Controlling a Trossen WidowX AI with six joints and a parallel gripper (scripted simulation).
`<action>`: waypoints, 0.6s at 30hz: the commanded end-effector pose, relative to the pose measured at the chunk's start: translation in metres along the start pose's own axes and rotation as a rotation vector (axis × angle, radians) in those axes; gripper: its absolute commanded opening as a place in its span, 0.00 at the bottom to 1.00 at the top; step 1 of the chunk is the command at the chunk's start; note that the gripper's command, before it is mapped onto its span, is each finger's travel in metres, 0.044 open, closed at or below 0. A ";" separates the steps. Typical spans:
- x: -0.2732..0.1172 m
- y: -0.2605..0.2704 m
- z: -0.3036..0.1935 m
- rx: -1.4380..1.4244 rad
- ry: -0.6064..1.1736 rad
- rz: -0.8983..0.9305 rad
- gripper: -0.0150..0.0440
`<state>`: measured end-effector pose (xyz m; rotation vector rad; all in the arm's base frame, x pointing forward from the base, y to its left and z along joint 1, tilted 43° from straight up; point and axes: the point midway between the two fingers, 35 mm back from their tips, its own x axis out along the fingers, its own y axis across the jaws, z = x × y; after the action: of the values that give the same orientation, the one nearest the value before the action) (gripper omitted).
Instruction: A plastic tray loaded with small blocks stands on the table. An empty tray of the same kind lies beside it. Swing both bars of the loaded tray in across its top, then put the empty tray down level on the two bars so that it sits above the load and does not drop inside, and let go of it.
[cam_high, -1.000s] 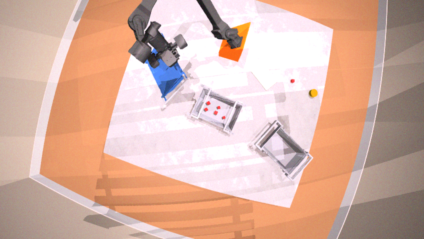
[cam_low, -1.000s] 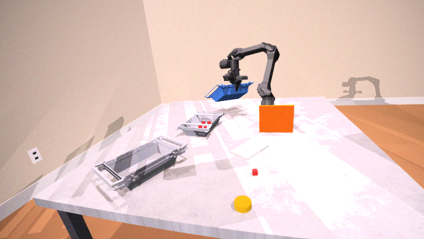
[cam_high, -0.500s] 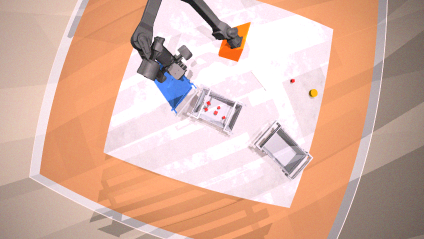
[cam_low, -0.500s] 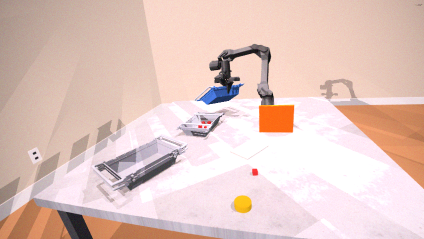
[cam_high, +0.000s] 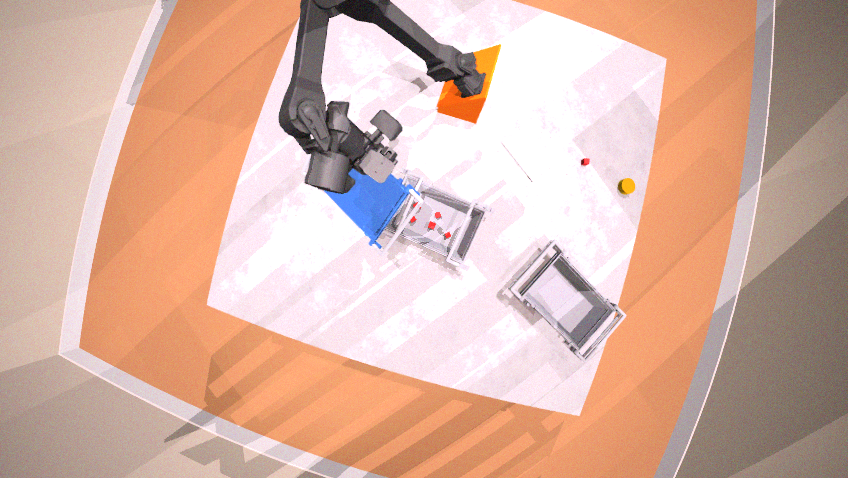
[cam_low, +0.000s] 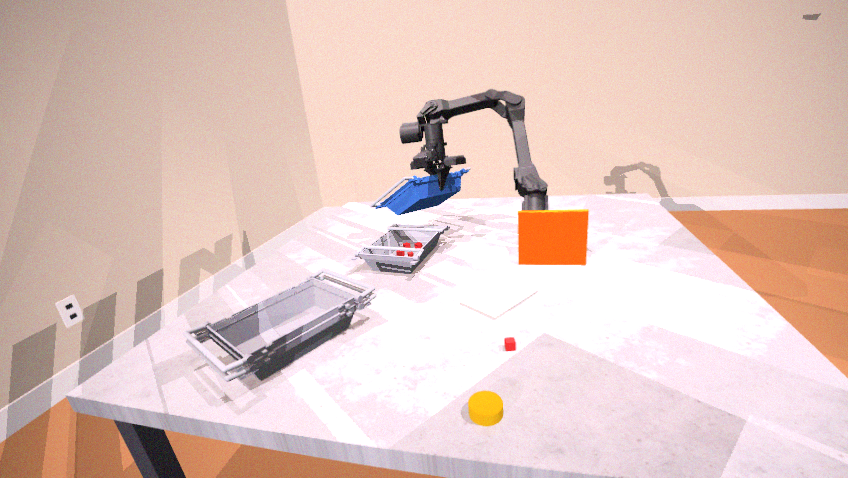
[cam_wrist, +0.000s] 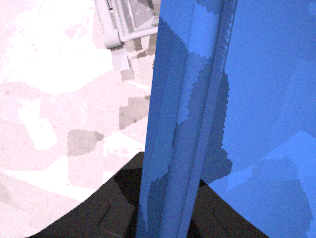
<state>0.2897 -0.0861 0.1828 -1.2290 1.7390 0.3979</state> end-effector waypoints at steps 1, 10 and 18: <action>-0.007 -0.002 0.023 -0.039 -0.001 -0.028 0.25; -0.006 0.005 0.067 -0.123 0.024 -0.036 0.25; -0.006 0.016 0.106 -0.197 0.052 -0.049 0.25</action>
<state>0.3225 -0.0206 0.1341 -1.3805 1.7695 0.5164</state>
